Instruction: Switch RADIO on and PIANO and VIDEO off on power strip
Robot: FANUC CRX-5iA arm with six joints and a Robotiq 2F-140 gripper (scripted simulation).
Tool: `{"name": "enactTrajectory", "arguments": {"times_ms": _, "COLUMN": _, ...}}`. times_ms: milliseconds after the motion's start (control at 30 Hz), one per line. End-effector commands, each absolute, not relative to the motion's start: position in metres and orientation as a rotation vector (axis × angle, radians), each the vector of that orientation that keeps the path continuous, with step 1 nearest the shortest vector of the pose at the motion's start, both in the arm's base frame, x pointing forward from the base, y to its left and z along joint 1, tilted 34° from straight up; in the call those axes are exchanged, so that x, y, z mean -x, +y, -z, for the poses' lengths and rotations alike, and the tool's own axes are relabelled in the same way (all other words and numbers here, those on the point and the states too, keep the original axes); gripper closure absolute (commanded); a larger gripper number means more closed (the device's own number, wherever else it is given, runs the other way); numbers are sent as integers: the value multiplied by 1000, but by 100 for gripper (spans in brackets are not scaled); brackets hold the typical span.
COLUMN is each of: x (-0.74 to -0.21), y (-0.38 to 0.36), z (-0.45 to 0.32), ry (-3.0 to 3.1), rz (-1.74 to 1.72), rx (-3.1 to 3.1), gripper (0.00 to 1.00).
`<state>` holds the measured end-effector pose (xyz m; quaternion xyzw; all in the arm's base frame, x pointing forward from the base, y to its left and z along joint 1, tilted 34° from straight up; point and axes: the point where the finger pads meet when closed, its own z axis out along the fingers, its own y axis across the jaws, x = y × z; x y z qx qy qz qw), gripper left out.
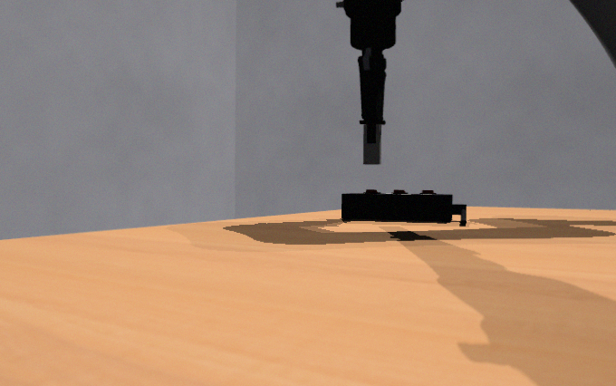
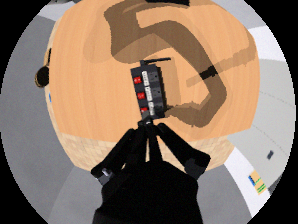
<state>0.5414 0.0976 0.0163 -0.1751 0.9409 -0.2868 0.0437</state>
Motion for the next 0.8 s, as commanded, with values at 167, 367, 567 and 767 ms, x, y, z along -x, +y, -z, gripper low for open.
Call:
{"name": "enactTrajectory", "arguments": {"times_ms": 167, "x": -543, "y": 93, "z": -9, "ry": 2876, "rz": 876, "rx": 535, "gripper": 100}}
{"name": "enactTrajectory", "arguments": {"times_ms": 367, "x": -545, "y": 90, "z": -4, "ry": 2876, "rz": 876, "rx": 535, "gripper": 100}}
{"name": "enactTrajectory", "arguments": {"times_ms": 567, "x": -546, "y": 87, "z": 2, "ry": 2876, "rz": 876, "rx": 535, "gripper": 100}}
{"name": "enactTrajectory", "arguments": {"times_ms": 767, "x": -548, "y": 83, "z": 8, "ry": 2876, "rz": 876, "rx": 535, "gripper": 100}}
